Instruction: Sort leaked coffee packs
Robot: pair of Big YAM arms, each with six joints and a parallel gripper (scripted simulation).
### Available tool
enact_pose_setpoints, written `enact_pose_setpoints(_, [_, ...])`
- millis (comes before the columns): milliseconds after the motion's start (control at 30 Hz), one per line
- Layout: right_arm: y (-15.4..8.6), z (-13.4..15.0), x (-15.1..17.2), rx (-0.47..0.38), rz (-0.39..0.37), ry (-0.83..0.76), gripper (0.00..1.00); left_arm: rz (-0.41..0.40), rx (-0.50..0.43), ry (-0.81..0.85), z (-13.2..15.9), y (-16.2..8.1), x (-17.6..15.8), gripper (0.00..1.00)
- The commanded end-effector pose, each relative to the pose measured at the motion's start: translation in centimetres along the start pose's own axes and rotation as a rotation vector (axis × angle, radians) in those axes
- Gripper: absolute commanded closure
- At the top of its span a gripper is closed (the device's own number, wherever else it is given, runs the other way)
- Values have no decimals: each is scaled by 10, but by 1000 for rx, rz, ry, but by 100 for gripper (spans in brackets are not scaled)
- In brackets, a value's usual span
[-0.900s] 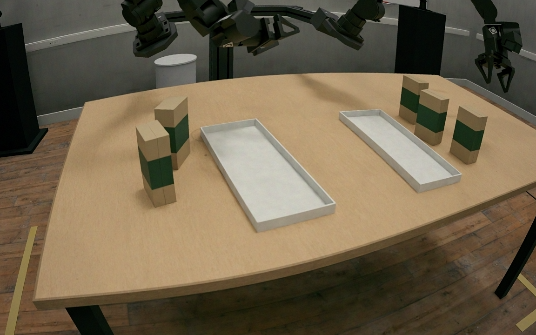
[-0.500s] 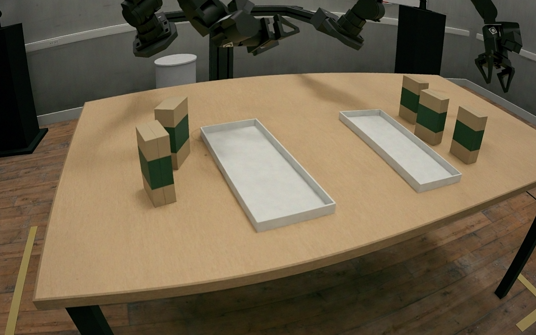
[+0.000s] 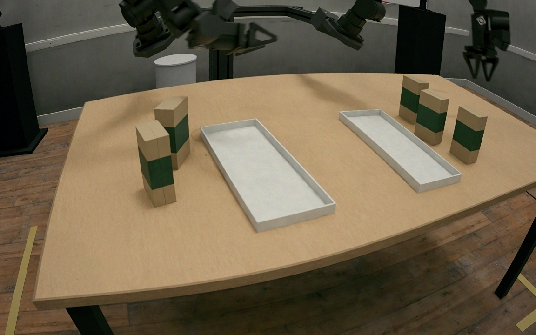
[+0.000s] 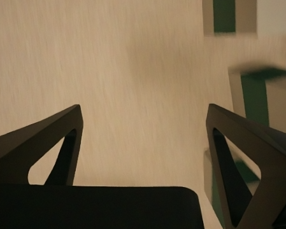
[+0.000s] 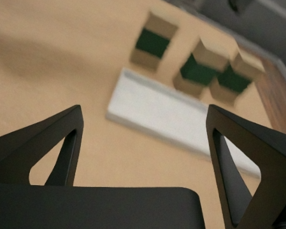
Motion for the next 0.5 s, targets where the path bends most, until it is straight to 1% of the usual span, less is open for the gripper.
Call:
enact_pose_setpoints(0, [-28, 5, -13, 46, 102, 142, 24, 14, 92, -55, 10, -6, -33, 24])
enact_pose_setpoints(67, [-43, 10, -16, 74, 147, 201, 24, -10, 167, -70, 20, -9, -45, 24])
enact_pose_setpoints(100, [-51, 12, -18, 89, 170, 230, 24, -5, 229, -76, 30, -1, -54, 24])
enact_pose_setpoints(133, [-58, 15, -19, 103, 191, 261, 24, -16, 270, -82, 35, -1, -60, 24])
enact_pose_setpoints(200, [-58, 15, -19, 103, 191, 261, 24, -16, 270, -82, 35, -1, -60, 24])
enact_pose_setpoints(233, [-65, 18, -16, 122, 197, 311, 24, -28, 307, -89, 41, -3, -66, 24])
enact_pose_setpoints(267, [-72, 20, -18, 136, 220, 340, 24, -49, 286, -93, 42, -15, -68, 24])
enact_pose_setpoints(467, [-116, 34, -29, 223, 356, 517, 24, -47, 288, -94, 77, -23, -102, 24])
Point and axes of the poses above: on each arm, the point where the finger pads meet when closed, its own y axis out along the fingers, its own x axis across the jaws, z = x × y, the point moved 2 cm from there along -y, back along the fingers, and after that the axes turned 8 degrees about y, right-handed, at the moved point
